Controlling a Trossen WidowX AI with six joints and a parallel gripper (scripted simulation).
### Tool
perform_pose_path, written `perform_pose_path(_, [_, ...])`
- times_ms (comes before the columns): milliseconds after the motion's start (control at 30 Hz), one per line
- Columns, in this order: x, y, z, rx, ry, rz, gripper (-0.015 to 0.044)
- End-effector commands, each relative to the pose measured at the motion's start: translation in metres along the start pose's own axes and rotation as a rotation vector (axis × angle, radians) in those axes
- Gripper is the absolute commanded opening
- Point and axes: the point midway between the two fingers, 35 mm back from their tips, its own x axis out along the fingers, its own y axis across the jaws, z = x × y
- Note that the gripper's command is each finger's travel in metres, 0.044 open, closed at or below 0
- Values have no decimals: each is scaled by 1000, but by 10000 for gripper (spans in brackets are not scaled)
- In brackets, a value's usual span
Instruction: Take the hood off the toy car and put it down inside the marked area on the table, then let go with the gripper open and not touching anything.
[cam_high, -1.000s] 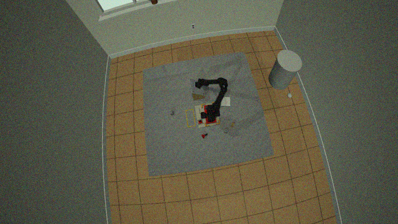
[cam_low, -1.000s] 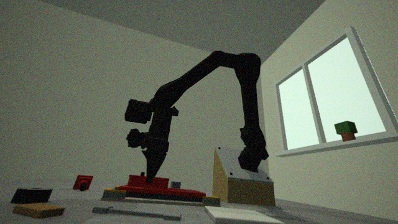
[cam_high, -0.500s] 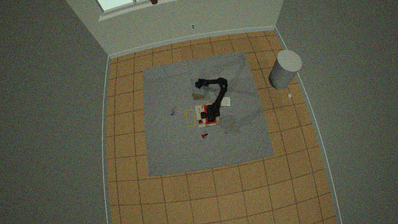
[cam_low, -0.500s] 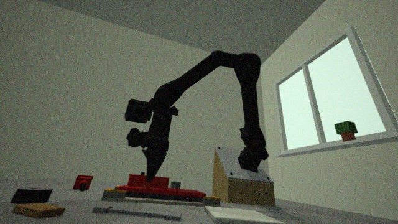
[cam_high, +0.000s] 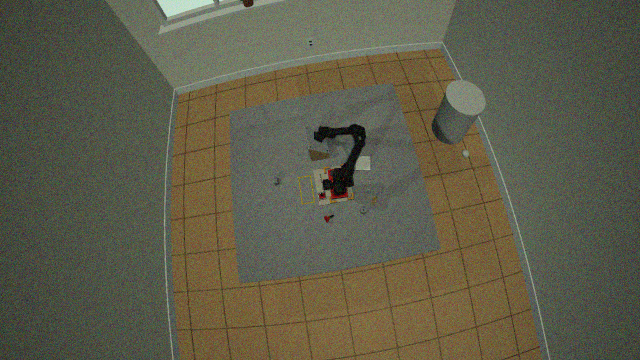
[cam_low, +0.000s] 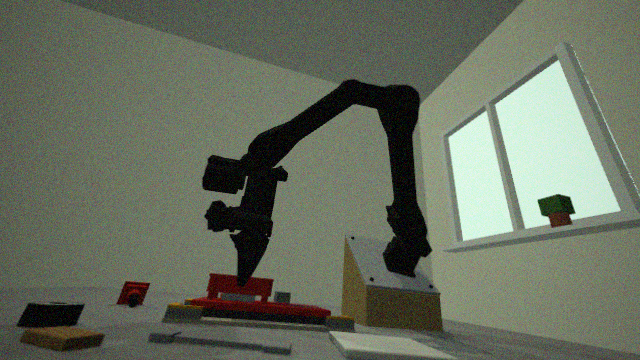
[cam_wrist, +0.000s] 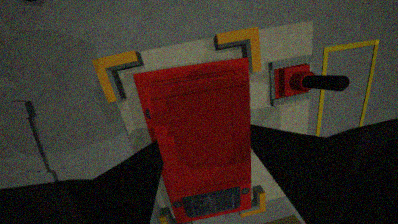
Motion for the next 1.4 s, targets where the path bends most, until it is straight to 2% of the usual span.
perform_pose_path(0, [-4,0,0,-3,-2,-3,0])
perform_pose_path(667, [-18,-1,0,-2,-2,-3,0])
perform_pose_path(1100, [-62,-1,0,-2,-2,-5,0])
perform_pose_path(1133, [-53,-2,1,4,-1,0,0])
perform_pose_path(1367, [-57,-34,4,5,-5,-13,0])
